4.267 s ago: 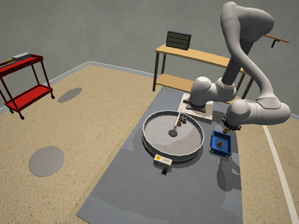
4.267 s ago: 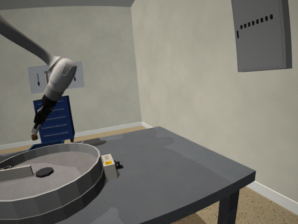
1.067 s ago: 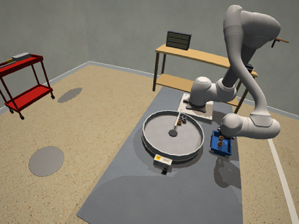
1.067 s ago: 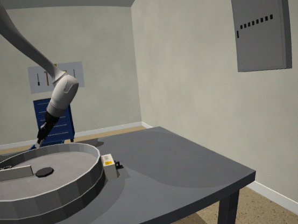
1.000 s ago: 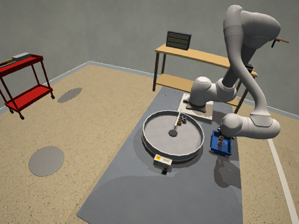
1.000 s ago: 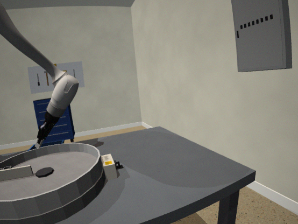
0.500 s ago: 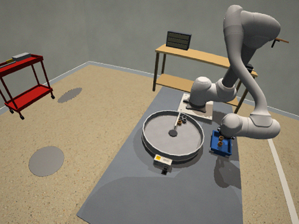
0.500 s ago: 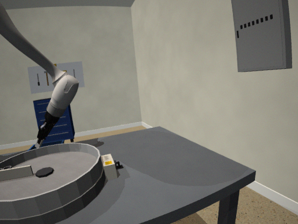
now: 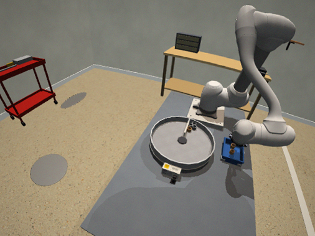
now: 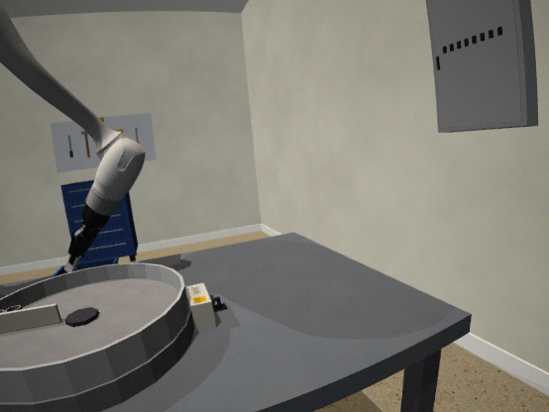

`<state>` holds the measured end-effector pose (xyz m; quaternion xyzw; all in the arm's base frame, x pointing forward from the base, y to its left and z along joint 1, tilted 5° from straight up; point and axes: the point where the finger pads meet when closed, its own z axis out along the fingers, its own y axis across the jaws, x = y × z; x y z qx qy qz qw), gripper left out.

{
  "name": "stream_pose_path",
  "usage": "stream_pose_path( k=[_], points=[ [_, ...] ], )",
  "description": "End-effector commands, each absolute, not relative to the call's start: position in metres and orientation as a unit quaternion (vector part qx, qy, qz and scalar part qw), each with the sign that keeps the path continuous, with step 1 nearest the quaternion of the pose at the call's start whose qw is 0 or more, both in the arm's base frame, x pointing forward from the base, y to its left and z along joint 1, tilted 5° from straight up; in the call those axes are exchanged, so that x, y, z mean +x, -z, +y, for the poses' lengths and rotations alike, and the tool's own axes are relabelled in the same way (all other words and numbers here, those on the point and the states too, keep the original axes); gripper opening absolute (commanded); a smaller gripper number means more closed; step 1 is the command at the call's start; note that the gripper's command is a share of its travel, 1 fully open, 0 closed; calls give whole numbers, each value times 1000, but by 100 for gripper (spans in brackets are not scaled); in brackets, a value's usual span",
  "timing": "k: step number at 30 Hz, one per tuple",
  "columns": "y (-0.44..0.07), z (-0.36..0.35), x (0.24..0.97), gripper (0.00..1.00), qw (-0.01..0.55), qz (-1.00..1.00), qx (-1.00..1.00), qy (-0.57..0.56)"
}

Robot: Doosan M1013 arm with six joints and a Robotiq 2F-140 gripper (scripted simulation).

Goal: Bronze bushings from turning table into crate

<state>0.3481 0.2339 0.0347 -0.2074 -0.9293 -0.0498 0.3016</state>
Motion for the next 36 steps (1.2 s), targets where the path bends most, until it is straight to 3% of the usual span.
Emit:
stream_pose_path(
  k=[1, 36],
  points=[
    [-35, 234, 348, 0, 302, -929, -207, 50],
    [-29, 234, 348, 0, 302, -929, -207, 50]
  ],
)
